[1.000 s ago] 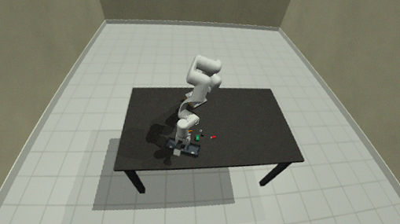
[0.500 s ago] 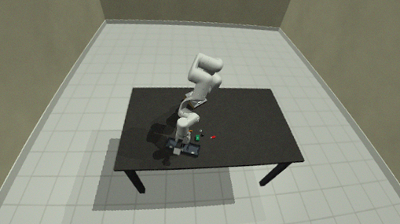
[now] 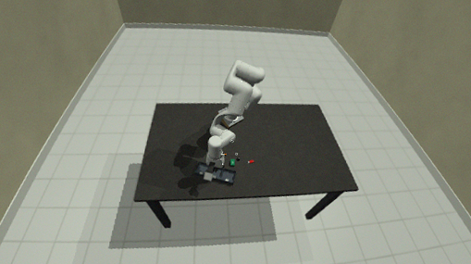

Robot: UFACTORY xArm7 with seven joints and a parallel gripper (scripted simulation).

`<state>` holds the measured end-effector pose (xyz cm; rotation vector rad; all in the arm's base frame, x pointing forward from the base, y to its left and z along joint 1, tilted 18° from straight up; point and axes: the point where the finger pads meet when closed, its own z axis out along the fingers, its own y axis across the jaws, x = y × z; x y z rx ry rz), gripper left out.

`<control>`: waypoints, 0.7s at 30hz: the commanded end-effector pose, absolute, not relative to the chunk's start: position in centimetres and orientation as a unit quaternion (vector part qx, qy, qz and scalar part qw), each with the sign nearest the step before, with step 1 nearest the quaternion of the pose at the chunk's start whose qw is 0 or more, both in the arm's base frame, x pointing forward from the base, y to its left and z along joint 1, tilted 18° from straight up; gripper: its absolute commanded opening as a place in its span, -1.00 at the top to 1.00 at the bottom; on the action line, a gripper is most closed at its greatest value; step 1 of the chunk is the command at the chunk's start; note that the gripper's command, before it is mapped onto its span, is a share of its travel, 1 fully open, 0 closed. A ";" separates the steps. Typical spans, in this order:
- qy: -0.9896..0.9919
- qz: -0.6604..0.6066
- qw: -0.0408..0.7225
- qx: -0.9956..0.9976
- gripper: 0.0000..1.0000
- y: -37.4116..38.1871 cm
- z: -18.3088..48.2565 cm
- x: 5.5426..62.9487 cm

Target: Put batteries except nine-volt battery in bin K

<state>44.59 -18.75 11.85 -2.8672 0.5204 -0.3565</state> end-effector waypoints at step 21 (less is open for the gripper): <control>0.177 -0.122 0.102 -0.971 0.85 -12.2 14.5 47.2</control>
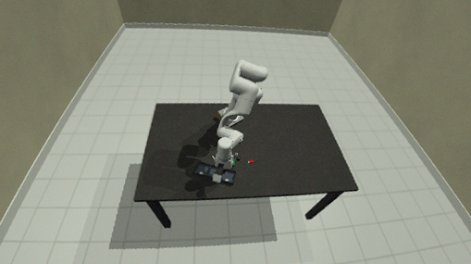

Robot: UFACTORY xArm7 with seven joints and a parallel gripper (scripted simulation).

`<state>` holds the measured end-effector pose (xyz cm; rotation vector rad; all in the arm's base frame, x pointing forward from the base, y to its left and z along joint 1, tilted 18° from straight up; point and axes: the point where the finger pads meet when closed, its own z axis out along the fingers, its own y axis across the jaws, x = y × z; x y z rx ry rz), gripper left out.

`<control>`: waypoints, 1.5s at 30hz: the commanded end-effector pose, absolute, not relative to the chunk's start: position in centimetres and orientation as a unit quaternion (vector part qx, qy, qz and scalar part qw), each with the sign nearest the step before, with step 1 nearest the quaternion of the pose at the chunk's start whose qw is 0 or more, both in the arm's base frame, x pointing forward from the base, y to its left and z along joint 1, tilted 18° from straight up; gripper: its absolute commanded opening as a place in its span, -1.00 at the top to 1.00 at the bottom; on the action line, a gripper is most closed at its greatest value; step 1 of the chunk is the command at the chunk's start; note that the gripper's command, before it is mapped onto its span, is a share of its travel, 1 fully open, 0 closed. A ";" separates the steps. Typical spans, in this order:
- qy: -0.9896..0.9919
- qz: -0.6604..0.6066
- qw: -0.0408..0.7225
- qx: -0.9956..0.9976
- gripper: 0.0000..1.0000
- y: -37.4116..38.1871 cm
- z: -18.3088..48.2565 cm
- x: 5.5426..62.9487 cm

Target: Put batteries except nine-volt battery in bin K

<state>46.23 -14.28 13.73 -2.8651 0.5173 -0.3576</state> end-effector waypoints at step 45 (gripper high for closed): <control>0.177 -0.122 0.102 -0.971 0.85 -10.7 10.4 48.8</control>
